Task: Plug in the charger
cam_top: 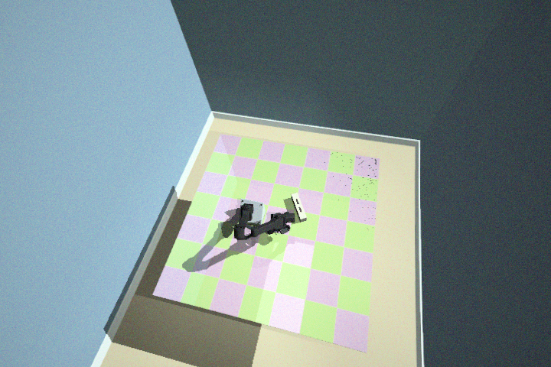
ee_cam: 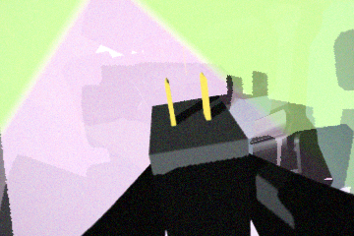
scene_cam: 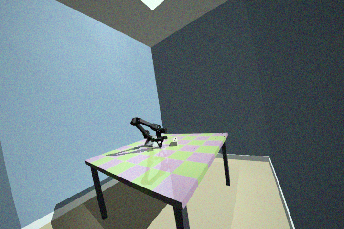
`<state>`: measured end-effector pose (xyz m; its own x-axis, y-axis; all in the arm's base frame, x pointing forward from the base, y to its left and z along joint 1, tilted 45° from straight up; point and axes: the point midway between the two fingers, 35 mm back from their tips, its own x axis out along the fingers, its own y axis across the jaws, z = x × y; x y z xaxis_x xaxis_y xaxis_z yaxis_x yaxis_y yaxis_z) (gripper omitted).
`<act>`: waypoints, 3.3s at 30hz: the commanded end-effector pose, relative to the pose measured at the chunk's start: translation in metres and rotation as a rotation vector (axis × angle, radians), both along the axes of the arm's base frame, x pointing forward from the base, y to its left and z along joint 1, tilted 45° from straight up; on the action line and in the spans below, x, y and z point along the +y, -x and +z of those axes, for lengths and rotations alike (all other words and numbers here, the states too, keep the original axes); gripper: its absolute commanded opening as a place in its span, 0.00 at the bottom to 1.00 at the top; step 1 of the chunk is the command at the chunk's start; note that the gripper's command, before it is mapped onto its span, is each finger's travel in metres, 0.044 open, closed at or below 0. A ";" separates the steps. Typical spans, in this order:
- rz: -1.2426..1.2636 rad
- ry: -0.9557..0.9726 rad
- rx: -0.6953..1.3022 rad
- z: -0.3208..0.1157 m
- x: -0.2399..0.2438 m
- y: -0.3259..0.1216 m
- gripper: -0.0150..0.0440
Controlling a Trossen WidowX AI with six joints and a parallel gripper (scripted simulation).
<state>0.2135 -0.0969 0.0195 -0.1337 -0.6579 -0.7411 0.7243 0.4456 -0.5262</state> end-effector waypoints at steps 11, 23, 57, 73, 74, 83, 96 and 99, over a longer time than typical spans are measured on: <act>0.008 -0.001 0.001 0.028 0.030 -0.004 0.25; 0.137 -0.020 0.121 0.010 0.041 -0.009 0.25; 0.535 -0.072 0.503 -0.047 0.074 -0.011 0.25; 0.717 -0.092 0.686 -0.075 0.087 -0.005 0.25; 0.728 -0.093 0.698 -0.076 0.088 -0.005 0.25; 0.828 -0.104 0.803 -0.092 0.094 0.000 0.25; 0.849 -0.106 0.824 -0.098 0.098 -0.008 0.25; 0.852 -0.107 0.828 -0.100 0.100 -0.011 0.25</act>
